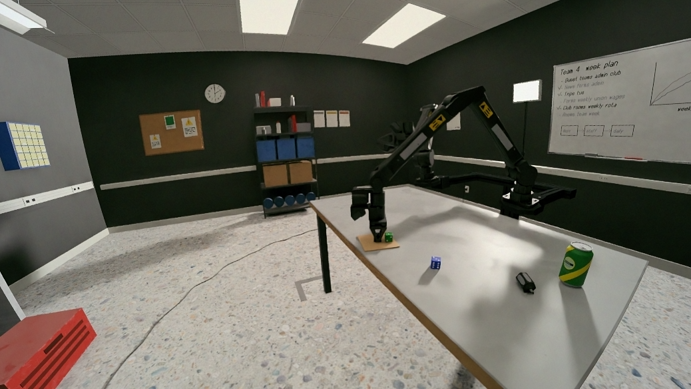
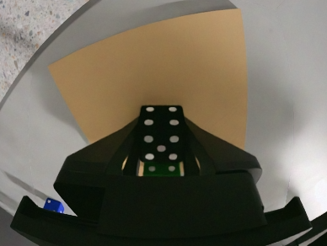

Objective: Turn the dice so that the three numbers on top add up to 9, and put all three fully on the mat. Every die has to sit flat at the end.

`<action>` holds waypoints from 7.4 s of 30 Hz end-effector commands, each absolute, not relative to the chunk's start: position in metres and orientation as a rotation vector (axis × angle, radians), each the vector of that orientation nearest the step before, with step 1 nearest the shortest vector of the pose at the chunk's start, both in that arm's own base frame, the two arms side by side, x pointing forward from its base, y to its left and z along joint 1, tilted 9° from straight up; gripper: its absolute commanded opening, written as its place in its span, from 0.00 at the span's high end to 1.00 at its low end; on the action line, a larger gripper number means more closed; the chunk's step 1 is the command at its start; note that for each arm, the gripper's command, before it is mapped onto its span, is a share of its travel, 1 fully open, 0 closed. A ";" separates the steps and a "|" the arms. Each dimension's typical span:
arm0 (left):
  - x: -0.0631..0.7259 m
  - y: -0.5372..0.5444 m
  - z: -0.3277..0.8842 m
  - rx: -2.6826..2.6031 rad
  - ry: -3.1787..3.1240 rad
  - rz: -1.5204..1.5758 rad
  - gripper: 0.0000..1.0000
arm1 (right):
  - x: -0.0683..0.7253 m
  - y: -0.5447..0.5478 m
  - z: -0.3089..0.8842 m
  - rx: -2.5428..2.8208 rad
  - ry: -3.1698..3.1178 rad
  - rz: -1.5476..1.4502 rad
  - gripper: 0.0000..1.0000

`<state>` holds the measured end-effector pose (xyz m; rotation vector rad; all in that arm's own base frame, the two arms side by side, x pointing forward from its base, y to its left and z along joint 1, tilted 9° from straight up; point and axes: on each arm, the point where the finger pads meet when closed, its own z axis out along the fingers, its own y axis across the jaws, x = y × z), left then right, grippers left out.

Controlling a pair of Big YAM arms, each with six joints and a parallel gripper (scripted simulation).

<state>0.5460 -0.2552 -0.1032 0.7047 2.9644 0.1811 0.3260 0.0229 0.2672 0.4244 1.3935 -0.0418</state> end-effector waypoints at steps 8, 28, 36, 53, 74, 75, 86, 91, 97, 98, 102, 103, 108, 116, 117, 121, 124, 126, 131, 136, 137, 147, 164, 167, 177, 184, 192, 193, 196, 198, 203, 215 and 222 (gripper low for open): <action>0.568 -0.255 -0.096 0.683 2.934 0.163 0.59 | 0.327 0.023 0.271 0.427 1.387 -0.038 0.00; 0.562 -0.258 -0.063 0.672 2.927 0.158 0.55 | 0.327 0.023 0.271 0.427 1.387 -0.038 0.00; 0.557 -0.275 -0.029 0.687 2.909 0.150 0.55 | 0.327 0.023 0.271 0.427 1.387 -0.038 0.00; 0.536 -0.271 -0.018 0.710 2.967 0.180 0.55 | 0.327 0.023 0.271 0.427 1.387 -0.038 0.00; 0.541 -0.273 0.000 0.708 2.934 0.164 0.00 | 0.327 0.023 0.271 0.427 1.387 -0.038 0.00; 0.543 -0.258 0.004 0.704 2.926 0.162 0.00 | 0.327 0.023 0.271 0.427 1.387 -0.038 0.00; 0.508 -0.080 0.008 0.938 2.868 0.189 0.00 | 0.327 0.023 0.271 0.427 1.387 -0.038 0.00; 0.469 -0.014 0.006 1.050 2.835 0.206 0.00 | 0.327 0.023 0.271 0.427 1.387 -0.038 0.00; 0.474 -0.017 -0.001 1.102 2.819 0.205 0.55 | 0.327 0.023 0.271 0.427 1.387 -0.038 0.00; 0.474 -0.017 -0.001 1.102 2.819 0.205 0.55 | 0.327 0.023 0.271 0.427 1.387 -0.038 0.00; 0.462 -0.016 -0.004 1.113 2.843 0.198 0.55 | 0.327 0.023 0.271 0.427 1.387 -0.038 0.00; 0.464 -0.011 0.002 1.092 2.839 0.204 0.55 | 0.327 0.023 0.271 0.427 1.387 -0.038 0.00; 0.465 -0.007 0.003 1.077 2.842 0.206 0.55 | 0.327 0.023 0.271 0.427 1.387 -0.038 0.00; 0.465 -0.007 0.003 1.071 2.844 0.205 0.55 | 0.327 0.023 0.271 0.427 1.387 -0.038 0.00; 0.465 -0.007 0.003 1.070 2.844 0.205 0.55 | 0.327 0.023 0.271 0.427 1.387 -0.038 0.00; 0.465 -0.007 0.003 1.070 2.844 0.205 0.55 | 0.327 0.023 0.271 0.427 1.387 -0.038 0.00; 0.465 -0.007 0.003 1.070 2.844 0.205 0.55 | 0.327 0.023 0.271 0.427 1.387 -0.038 0.00; 0.465 -0.007 0.003 1.070 2.844 0.205 0.55 | 0.327 0.023 0.271 0.427 1.387 -0.038 0.00; 0.465 -0.007 0.003 1.070 2.844 0.205 0.55 | 0.327 0.023 0.271 0.427 1.387 -0.038 0.00; 0.465 -0.006 0.000 1.072 2.847 0.204 0.55 | 0.327 0.023 0.271 0.427 1.387 -0.038 0.00; 0.465 -0.006 -0.002 1.072 2.848 0.204 0.55 | 0.327 0.023 0.271 0.427 1.387 -0.038 0.00; 0.461 -0.004 -0.017 1.079 2.859 0.197 0.55 | 0.327 0.023 0.271 0.427 1.387 -0.038 0.00; 0.464 -0.001 -0.040 1.080 2.861 0.196 0.55 | 0.327 0.023 0.271 0.427 1.387 -0.038 0.00; 0.468 -0.001 -0.028 1.066 2.835 0.208 0.55 | 0.327 0.023 0.271 0.427 1.387 -0.038 0.00; 0.469 0.001 -0.053 1.077 2.856 0.198 0.55 | 0.327 0.023 0.271 0.427 1.387 -0.038 0.00; 0.469 0.002 -0.053 1.073 2.854 0.199 0.55 | 0.327 0.023 0.271 0.427 1.387 -0.038 0.00; 0.471 0.002 -0.055 1.071 2.848 0.203 0.55 | 0.327 0.023 0.271 0.427 1.387 -0.038 0.00; 0.470 0.002 -0.055 1.072 2.851 0.201 0.55 | 0.327 0.023 0.271 0.427 1.387 -0.038 0.00; 0.470 0.002 -0.056 1.073 2.853 0.200 0.55 | 0.327 0.023 0.271 0.427 1.387 -0.038 0.00; 0.470 0.002 -0.056 1.073 2.853 0.200 0.55 | 0.327 0.023 0.271 0.427 1.387 -0.038 0.00; 0.470 0.002 -0.056 1.073 2.853 0.200 0.55 | 0.327 0.023 0.271 0.427 1.387 -0.038 0.00; 0.470 0.004 -0.052 1.072 2.844 0.204 0.55 | 0.327 0.023 0.271 0.427 1.387 -0.038 0.00; 0.469 0.004 -0.051 1.069 2.845 0.204 0.55 | 0.327 0.023 0.271 0.427 1.387 -0.038 0.00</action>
